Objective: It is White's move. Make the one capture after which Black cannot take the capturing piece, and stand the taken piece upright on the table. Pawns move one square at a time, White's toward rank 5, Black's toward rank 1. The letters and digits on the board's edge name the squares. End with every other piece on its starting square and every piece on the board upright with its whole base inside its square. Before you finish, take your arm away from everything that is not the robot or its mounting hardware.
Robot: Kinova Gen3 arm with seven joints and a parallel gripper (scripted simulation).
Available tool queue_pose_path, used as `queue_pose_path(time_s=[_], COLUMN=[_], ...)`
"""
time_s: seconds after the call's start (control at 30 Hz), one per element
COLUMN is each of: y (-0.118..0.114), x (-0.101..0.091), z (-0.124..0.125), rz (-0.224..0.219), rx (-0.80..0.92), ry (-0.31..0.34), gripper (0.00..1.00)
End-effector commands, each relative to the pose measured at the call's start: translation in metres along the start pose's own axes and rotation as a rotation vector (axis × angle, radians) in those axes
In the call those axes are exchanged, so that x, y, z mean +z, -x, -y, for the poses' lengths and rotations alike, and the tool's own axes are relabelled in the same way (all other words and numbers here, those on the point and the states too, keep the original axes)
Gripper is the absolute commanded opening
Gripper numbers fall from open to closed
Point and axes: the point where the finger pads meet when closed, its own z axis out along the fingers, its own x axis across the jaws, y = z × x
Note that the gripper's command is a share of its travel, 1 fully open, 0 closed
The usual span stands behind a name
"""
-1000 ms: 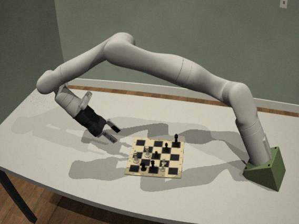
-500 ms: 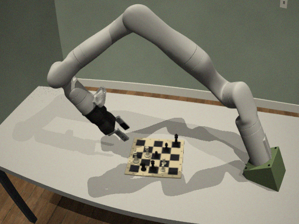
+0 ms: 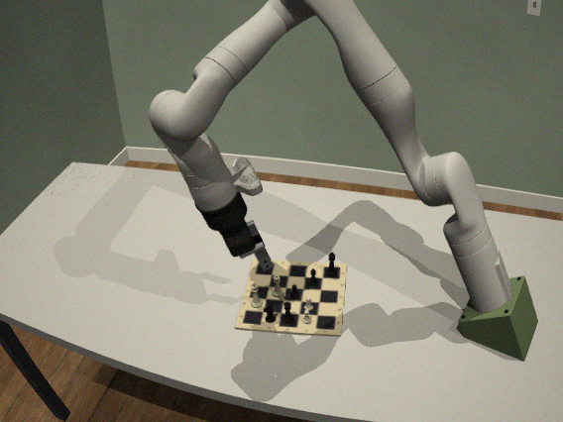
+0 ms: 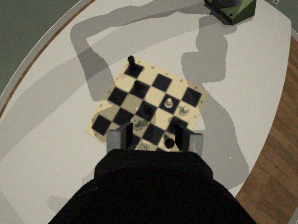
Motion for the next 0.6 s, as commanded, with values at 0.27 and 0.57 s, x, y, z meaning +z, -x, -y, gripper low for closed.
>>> queue_pose_path(time_s=[0.27,0.57], y=[-0.029,-0.039], x=[0.0,0.005], z=[0.022,0.031], rz=[-0.013,-0.018], rx=[-0.18,-0.251], ry=[0.205,0.277], gripper=[1.0,1.0])
